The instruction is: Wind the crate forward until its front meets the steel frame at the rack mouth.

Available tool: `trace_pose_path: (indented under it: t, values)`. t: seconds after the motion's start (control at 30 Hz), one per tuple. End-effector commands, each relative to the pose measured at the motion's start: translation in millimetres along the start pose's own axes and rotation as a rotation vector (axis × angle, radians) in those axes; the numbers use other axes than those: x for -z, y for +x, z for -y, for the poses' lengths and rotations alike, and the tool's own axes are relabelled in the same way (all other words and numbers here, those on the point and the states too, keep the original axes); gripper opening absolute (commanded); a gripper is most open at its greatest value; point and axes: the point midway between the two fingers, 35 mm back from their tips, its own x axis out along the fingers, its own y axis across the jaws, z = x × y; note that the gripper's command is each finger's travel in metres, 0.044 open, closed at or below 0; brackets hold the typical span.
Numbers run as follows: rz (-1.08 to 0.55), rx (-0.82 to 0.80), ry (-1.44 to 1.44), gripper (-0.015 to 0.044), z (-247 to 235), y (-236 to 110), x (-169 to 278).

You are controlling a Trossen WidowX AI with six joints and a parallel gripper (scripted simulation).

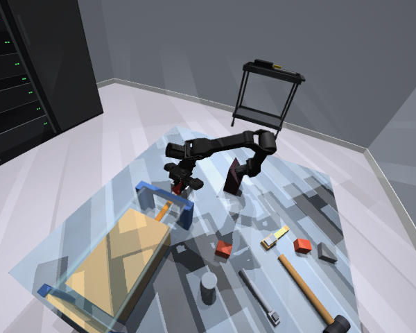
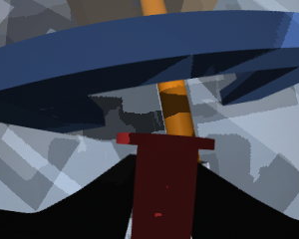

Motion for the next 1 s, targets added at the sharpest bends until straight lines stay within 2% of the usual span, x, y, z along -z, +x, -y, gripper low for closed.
trace_pose_path:
  t: [0.0, 0.97]
  values:
    - [-0.007, -0.006, 0.01, 0.0, -5, 0, 5]
    - [-0.008, -0.007, 0.012, 0.0, -28, -10, 27]
